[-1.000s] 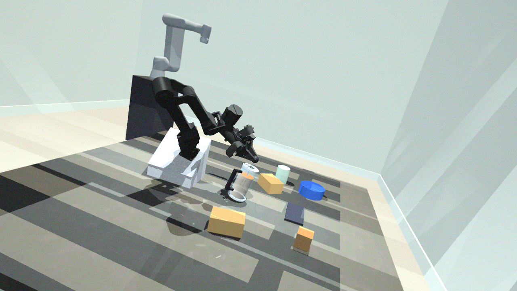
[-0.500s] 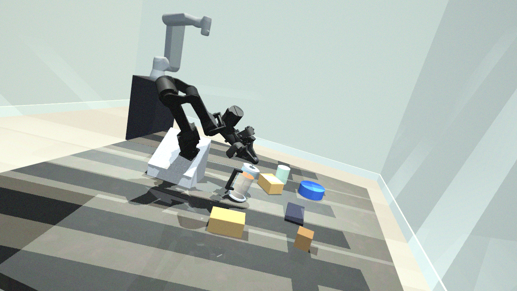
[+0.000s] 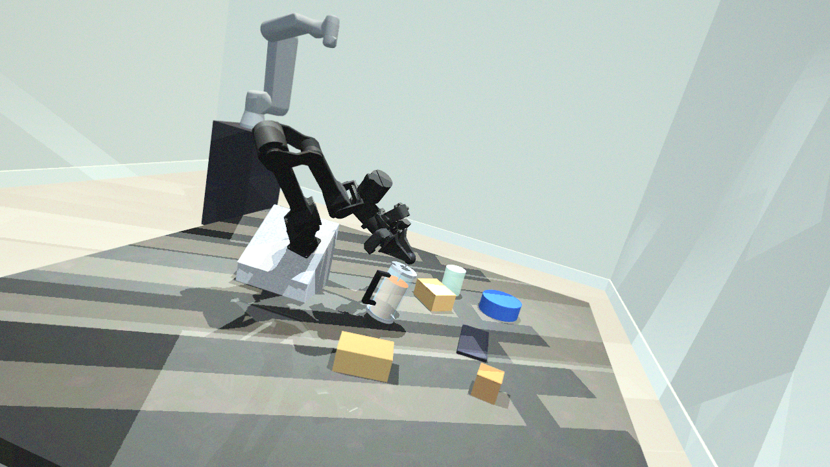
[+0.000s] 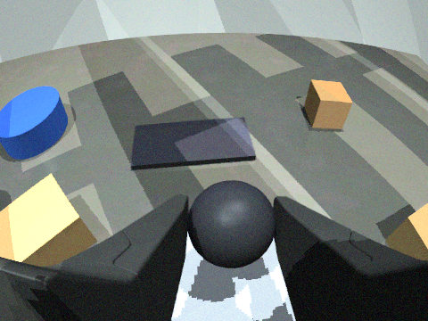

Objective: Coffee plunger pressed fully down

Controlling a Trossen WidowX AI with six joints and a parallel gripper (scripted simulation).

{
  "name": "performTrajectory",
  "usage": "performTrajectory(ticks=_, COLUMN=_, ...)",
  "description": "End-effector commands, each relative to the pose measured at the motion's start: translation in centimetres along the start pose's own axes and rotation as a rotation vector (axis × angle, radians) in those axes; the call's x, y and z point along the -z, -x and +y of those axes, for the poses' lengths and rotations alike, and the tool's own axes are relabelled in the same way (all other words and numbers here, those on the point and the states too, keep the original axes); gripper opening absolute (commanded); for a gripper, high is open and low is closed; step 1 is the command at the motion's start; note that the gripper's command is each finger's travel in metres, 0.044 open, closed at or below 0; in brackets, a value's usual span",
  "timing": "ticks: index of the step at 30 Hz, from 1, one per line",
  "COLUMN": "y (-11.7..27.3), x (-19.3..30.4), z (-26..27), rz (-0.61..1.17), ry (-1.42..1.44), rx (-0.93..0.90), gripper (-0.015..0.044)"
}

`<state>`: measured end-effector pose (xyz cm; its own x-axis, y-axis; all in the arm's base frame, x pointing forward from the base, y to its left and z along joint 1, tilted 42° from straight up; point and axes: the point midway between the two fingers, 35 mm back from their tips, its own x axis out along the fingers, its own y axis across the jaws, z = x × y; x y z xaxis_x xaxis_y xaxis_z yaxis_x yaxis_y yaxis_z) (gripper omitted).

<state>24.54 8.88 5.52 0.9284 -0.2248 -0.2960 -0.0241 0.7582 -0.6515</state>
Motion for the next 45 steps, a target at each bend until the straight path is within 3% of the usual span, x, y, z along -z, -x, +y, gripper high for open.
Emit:
performTrajectory(ticks=1, y=-0.2, x=0.2, z=0.0, rz=0.009, ry=0.013, rx=0.004, gripper=0.0119)
performTrajectory(ticks=11, y=0.0, x=0.0, z=0.0, rz=0.000, ry=0.001, rx=0.000, gripper=0.0119)
performTrajectory(ticks=23, y=0.0, x=0.0, z=0.0, rz=0.000, ry=0.001, rx=0.000, gripper=0.0434)
performTrajectory(ticks=35, y=0.6, x=-3.2, z=0.3, rz=-0.050, ry=-0.115, rx=-0.005, gripper=0.0440)
performTrajectory(ticks=45, y=5.0, x=-4.5, z=-0.3, rz=0.021, ry=-0.027, rx=-0.013, gripper=0.0440)
